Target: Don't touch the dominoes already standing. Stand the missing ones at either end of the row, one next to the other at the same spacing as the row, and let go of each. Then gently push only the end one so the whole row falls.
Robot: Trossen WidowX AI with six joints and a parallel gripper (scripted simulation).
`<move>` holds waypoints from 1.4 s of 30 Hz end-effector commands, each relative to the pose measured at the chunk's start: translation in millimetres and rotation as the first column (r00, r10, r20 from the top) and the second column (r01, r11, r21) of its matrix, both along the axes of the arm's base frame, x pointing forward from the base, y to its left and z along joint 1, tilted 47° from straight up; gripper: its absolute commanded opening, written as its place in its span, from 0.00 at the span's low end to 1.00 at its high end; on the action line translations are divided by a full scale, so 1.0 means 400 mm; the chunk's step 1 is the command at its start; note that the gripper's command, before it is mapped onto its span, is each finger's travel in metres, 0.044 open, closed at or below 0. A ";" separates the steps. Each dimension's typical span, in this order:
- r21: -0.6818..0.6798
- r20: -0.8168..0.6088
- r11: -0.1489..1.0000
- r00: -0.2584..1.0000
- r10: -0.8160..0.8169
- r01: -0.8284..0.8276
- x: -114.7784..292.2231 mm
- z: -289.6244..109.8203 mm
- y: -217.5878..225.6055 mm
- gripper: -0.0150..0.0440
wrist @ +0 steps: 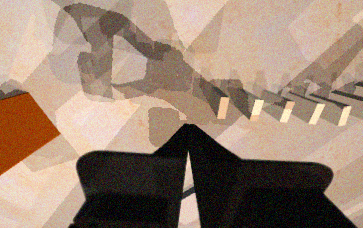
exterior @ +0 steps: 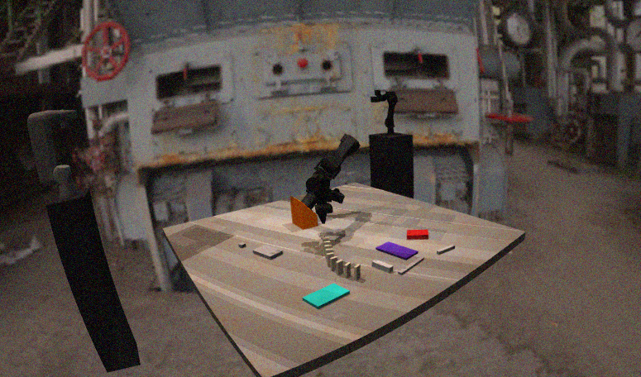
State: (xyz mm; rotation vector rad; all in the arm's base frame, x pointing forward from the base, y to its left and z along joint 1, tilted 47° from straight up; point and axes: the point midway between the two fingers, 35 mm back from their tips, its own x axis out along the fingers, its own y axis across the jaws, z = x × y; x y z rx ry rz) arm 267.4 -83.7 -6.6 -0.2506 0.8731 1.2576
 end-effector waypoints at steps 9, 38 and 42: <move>0.002 0.007 1.000 1.000 0.001 -0.001 0.002 0.001 0.001 0.25; 0.005 0.009 1.000 1.000 0.001 -0.001 0.059 -0.143 0.135 0.25; 0.005 0.009 1.000 1.000 0.001 -0.001 0.074 -0.147 0.130 0.25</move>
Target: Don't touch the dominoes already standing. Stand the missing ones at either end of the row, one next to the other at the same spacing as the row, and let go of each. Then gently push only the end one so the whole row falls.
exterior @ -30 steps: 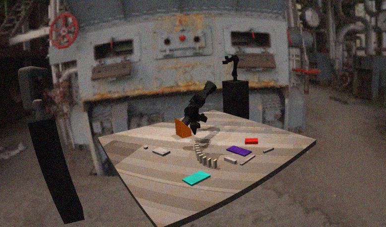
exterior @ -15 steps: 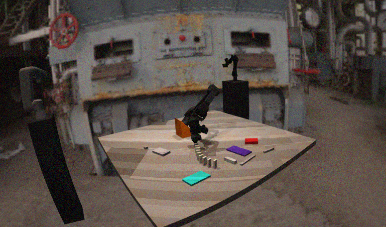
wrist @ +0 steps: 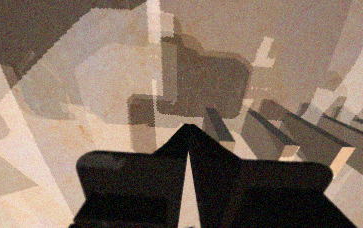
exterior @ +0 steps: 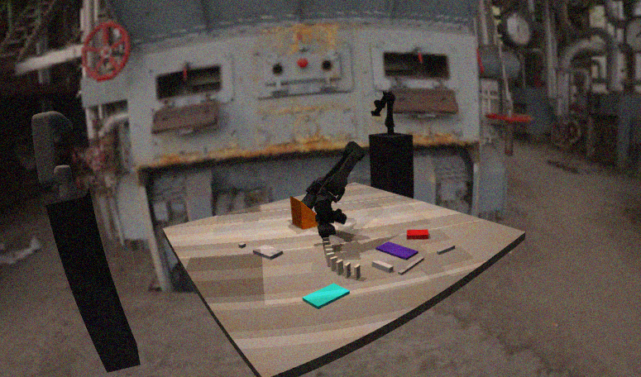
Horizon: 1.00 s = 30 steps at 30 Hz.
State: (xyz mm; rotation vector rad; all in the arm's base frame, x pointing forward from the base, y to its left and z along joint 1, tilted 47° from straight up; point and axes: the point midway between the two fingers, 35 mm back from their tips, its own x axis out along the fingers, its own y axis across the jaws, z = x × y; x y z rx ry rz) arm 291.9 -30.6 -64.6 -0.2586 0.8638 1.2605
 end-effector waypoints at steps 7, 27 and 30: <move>0.004 -0.001 1.000 1.000 -0.004 0.004 0.038 -0.010 -0.013 0.25; 0.001 0.000 1.000 1.000 -0.004 0.004 0.084 0.075 -0.142 0.25; 0.001 0.000 1.000 1.000 -0.004 0.004 0.084 0.075 -0.142 0.25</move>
